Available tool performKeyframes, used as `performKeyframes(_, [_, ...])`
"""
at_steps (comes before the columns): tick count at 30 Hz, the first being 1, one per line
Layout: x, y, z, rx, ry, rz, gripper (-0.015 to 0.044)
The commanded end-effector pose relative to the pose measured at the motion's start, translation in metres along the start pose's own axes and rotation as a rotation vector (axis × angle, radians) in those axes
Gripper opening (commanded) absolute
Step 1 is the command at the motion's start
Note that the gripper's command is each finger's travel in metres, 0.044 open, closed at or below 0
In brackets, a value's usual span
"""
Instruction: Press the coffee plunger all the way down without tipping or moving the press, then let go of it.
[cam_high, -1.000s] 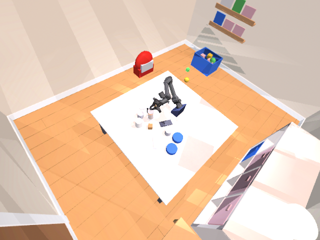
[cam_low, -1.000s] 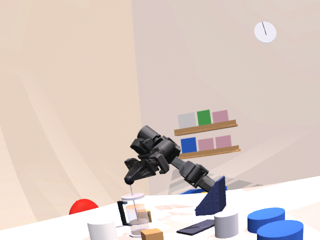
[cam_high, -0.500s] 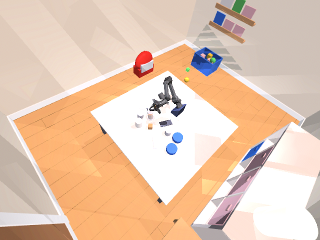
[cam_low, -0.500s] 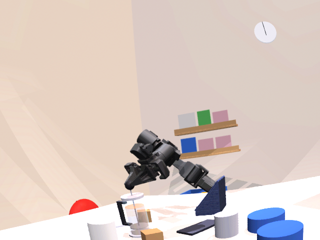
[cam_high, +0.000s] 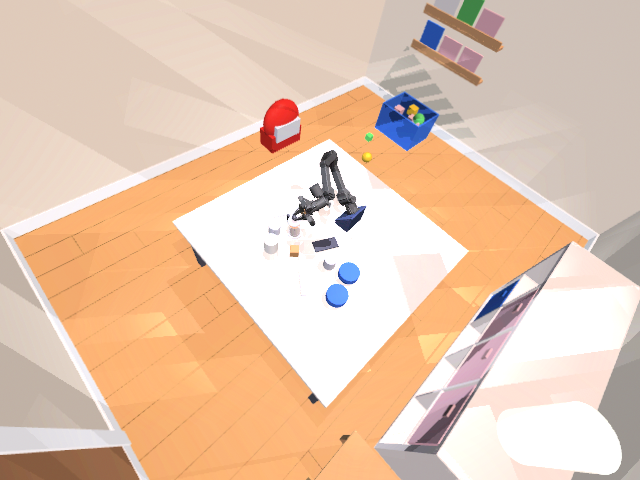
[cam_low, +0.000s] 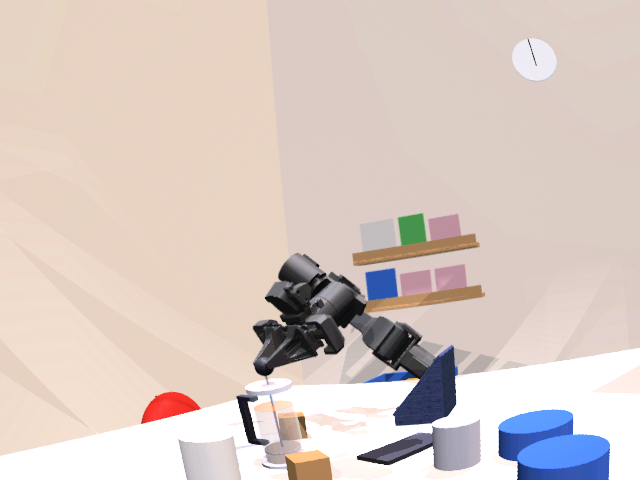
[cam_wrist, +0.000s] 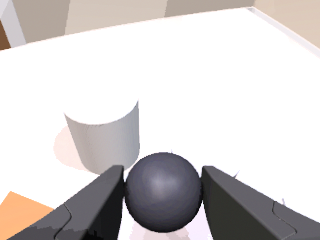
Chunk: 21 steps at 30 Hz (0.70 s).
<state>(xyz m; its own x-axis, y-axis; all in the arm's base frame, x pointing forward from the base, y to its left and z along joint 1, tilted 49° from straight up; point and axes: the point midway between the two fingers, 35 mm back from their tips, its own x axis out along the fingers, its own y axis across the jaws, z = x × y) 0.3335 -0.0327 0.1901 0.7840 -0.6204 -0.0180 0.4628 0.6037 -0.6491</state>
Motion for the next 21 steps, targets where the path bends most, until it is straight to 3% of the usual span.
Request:
performKeyframes(1, [0.0021, 0.0001, -0.0032, -0.012, 0.013, -0.007, 0.0125])
performKeyframes(16, [0.0007, 0.0005, 0.0004, -0.002, 0.001, -0.001, 0.0125])
performKeyframes(21, [0.0007, 0.0005, 0.0004, -0.002, 0.001, -0.001, 0.0257])
